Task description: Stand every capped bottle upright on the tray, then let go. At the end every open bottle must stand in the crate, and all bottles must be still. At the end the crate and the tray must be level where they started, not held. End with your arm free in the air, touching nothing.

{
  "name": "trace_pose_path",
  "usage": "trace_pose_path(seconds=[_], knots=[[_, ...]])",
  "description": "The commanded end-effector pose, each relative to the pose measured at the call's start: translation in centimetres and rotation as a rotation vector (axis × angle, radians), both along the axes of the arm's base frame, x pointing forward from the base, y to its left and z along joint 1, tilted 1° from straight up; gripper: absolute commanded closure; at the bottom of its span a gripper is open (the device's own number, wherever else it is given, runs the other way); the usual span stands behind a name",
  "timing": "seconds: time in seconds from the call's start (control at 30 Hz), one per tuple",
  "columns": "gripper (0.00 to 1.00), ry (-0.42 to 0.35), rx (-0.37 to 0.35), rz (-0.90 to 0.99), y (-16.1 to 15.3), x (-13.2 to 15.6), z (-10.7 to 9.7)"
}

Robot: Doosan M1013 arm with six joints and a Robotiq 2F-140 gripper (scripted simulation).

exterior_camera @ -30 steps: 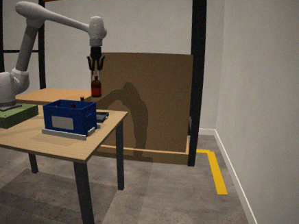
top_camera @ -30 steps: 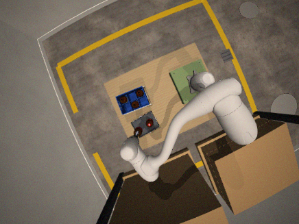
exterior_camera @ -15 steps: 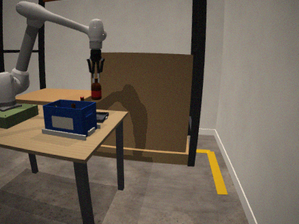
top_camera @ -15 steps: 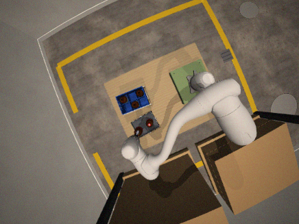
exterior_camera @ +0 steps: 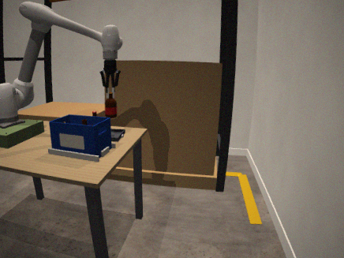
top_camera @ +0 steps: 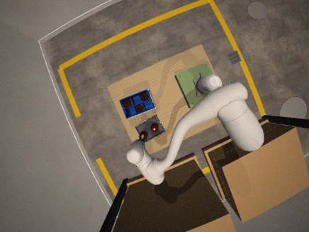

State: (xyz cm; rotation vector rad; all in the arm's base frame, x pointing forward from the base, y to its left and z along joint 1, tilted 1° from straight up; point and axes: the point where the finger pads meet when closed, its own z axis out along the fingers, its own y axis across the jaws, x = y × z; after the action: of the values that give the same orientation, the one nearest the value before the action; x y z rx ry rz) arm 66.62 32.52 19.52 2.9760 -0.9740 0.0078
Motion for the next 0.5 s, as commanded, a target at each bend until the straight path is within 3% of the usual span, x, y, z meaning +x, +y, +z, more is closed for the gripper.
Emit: trace_pose_path(seconds=[0.0,0.2,0.47], knots=[[1.00,0.007,0.000,-0.001,0.1,-0.4,-1.2],[1.00,0.003,-0.001,0.000,0.0,-0.1,-1.3],[1.00,0.006,-0.001,-0.001,0.1,-0.4,-2.9]])
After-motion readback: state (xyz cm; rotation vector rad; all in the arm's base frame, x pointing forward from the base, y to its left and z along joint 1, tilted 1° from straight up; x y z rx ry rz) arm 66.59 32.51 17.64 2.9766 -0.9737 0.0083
